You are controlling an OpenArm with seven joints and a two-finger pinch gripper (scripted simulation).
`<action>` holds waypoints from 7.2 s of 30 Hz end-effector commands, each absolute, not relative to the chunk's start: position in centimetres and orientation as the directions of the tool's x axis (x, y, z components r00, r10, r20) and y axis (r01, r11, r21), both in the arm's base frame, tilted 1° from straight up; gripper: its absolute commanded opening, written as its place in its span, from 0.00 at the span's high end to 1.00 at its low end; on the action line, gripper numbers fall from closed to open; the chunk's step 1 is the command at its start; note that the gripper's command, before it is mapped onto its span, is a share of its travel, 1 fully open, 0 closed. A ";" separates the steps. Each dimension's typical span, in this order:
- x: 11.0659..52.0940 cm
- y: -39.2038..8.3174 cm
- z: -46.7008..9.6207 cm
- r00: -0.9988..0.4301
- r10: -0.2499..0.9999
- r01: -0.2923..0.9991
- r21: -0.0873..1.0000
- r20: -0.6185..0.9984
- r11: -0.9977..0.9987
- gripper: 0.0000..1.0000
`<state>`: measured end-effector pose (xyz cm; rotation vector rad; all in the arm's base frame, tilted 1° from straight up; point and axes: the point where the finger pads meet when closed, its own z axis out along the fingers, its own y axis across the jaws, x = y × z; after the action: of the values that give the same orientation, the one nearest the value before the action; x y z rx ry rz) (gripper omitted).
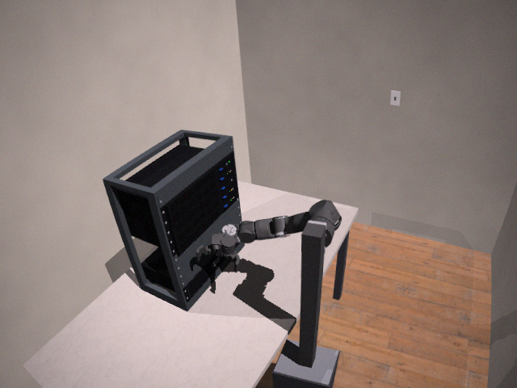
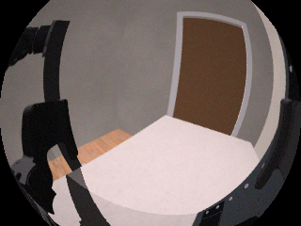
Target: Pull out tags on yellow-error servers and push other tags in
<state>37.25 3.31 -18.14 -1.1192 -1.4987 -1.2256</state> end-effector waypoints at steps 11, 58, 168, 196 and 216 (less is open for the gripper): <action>37.3 3.3 -18.0 -0.216 0.109 0.973 0.204 0.970 0.109 0.00; 26.1 4.6 -18.2 -0.217 0.109 0.973 0.206 0.970 0.106 0.00; 32.3 -25.4 -4.2 0.110 0.994 -0.006 1.000 0.014 -0.014 0.00; 32.3 -25.4 -4.0 0.112 0.994 -0.014 1.000 0.007 -0.006 0.00; 32.7 -25.8 -4.2 0.114 0.994 -0.013 1.000 0.007 -0.006 0.00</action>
<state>32.63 -25.88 -4.32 -2.6544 -2.3325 -2.3789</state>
